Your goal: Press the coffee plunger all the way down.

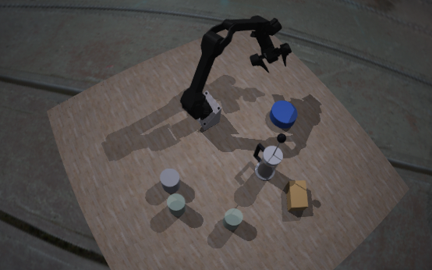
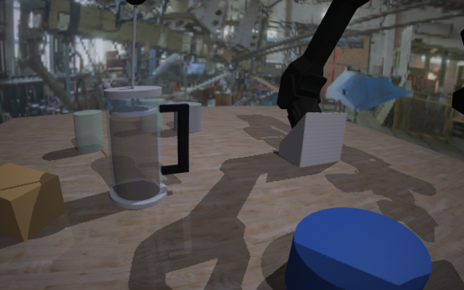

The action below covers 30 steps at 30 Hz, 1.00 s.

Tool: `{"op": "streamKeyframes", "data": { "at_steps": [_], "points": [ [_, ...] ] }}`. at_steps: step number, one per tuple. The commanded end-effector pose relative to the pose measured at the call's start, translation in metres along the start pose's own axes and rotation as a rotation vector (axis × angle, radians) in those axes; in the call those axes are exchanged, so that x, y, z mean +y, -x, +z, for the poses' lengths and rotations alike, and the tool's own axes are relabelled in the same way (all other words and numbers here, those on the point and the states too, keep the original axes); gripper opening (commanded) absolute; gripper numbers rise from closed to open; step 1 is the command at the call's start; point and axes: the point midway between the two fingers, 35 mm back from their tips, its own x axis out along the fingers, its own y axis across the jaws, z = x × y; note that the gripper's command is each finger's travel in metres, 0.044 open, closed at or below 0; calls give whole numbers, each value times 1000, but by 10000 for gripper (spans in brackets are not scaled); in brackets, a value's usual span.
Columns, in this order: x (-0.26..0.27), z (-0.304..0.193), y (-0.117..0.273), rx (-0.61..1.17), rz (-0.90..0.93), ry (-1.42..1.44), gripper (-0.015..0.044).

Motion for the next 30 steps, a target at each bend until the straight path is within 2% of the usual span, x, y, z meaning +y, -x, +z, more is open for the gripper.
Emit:
{"op": "streamKeyframes", "data": {
  "at_steps": [1, 5, 16, 30],
  "points": [
    [1, 2, 1, 1, 4, 6, 426],
    [19, 33, 16, 7, 56, 91, 440],
    [56, 180, 63, -96, 214, 388, 440],
    [24, 342, 92, -342, 193, 630, 440]
  ]
}}
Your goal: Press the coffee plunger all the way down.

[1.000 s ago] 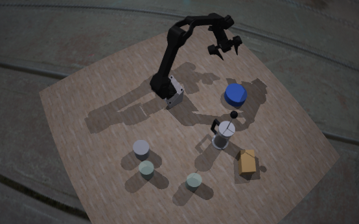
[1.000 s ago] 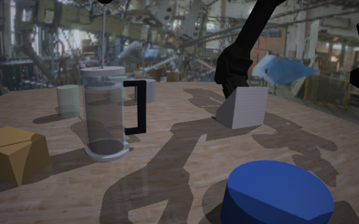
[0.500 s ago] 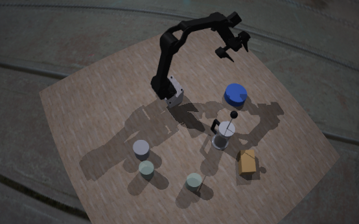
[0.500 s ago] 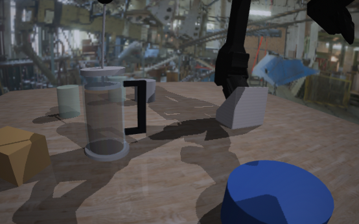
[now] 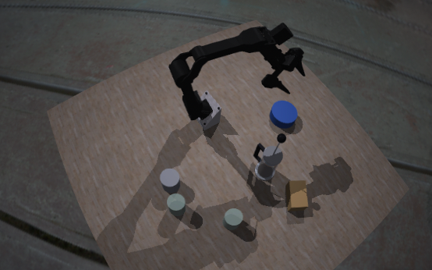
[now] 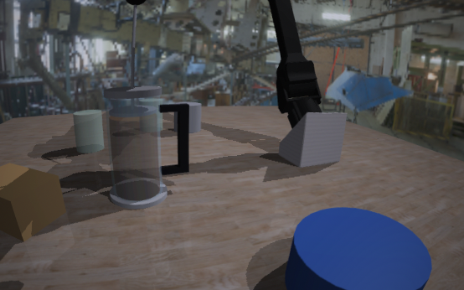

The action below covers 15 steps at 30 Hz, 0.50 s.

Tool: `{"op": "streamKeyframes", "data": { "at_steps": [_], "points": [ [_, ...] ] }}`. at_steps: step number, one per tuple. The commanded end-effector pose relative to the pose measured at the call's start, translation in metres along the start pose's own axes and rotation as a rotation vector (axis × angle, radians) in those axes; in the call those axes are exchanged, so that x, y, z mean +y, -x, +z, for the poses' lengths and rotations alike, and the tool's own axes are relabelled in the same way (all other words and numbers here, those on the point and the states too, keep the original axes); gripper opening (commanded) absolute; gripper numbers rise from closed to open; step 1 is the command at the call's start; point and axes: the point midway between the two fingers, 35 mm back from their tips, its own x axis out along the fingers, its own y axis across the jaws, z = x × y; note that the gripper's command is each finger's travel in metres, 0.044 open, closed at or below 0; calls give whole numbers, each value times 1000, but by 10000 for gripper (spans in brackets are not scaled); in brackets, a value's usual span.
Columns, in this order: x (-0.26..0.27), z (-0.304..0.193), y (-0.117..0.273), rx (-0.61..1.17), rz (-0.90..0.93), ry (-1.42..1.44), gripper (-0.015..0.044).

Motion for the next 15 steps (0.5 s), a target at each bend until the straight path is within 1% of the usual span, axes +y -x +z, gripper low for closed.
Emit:
{"op": "streamKeyframes", "data": {
  "at_steps": [1, 10, 15],
  "points": [
    [-57, 47, 5, -88, -63, 123, 440],
    [-152, 97, 17, -172, -225, 303, 440],
    [-160, 89, 9, -173, -230, 309, 440]
  ]
}}
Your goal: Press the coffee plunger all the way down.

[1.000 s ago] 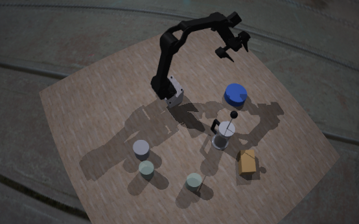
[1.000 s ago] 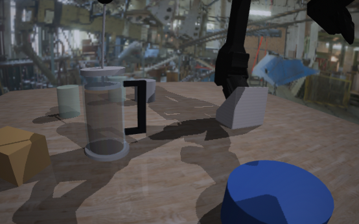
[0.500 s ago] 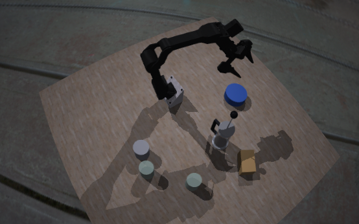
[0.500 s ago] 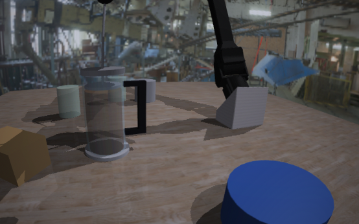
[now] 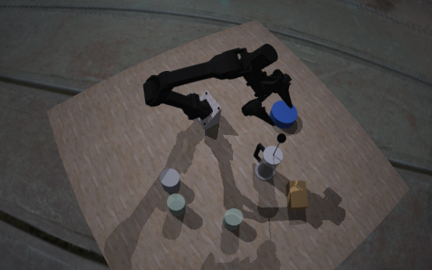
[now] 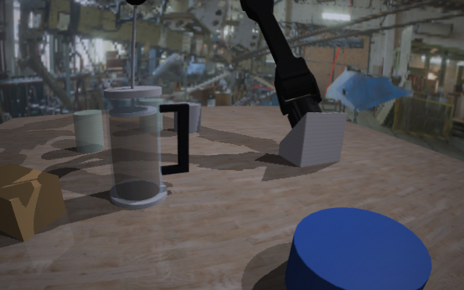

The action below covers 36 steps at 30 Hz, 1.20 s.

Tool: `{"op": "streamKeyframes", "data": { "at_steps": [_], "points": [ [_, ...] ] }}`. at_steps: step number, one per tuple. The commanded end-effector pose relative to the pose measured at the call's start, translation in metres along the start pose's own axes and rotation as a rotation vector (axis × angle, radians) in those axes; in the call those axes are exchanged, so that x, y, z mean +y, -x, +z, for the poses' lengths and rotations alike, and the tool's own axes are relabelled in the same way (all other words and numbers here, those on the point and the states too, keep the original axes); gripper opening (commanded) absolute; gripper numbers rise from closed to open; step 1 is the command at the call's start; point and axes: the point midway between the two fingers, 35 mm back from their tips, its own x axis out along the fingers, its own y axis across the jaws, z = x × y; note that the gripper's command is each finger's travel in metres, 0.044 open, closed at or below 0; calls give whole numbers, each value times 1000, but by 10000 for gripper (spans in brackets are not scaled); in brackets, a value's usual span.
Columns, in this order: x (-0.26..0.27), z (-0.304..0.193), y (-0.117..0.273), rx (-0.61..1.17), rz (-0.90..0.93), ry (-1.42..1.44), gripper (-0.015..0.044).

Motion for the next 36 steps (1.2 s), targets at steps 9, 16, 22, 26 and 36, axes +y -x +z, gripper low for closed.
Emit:
{"op": "streamKeyframes", "data": {
  "at_steps": [9, 16, 22, 26, 36],
  "points": [
    [-17, -50, -30, -4, -26, 56, 440],
    [-16, -50, -37, -3, -26, 55, 440],
    [-16, -49, -47, -3, -25, 55, 440],
    [-16, -49, -53, -3, -25, 55, 440],
    [-18, -49, -69, -6, -26, 55, 440]
  ]
}}
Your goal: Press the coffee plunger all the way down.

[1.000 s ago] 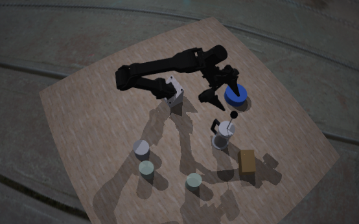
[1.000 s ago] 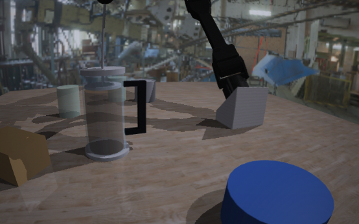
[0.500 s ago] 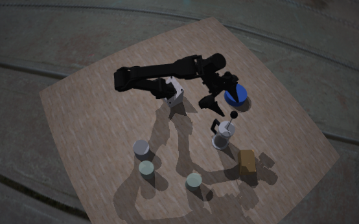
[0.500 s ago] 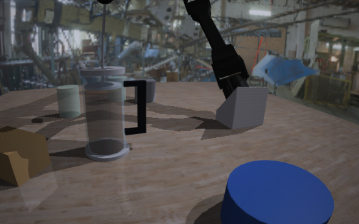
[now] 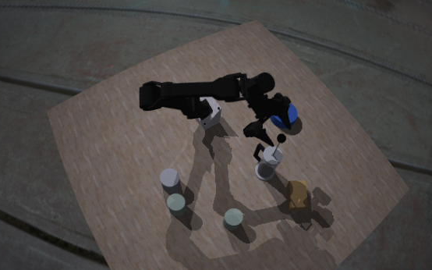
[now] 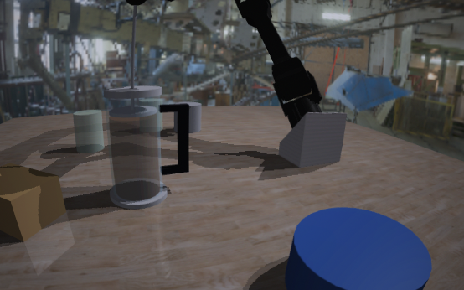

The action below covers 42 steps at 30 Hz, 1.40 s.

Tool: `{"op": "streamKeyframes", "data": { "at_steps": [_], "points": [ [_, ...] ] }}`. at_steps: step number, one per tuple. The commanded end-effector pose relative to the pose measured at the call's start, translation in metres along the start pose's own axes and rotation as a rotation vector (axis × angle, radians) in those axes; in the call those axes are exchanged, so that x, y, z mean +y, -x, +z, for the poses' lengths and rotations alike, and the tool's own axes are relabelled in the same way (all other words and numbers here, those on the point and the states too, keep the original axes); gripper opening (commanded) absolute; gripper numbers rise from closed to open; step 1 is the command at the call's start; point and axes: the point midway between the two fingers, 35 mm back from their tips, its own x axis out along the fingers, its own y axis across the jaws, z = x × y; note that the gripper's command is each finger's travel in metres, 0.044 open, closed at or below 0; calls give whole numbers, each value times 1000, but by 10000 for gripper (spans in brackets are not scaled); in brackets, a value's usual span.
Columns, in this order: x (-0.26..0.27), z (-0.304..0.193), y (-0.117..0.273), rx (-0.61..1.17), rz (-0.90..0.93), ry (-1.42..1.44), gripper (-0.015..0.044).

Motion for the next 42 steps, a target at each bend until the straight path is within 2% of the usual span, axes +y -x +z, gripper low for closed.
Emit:
{"op": "streamKeyframes", "data": {
  "at_steps": [1, 2, 14, 42],
  "points": [
    [1, -3, -8, 3, 2, 11, 440],
    [1, -3, -8, 3, 2, 11, 440],
    [1, -3, -8, 3, 2, 11, 128],
    [3, -21, -23, 6, 3, 10, 128]
  ]
}}
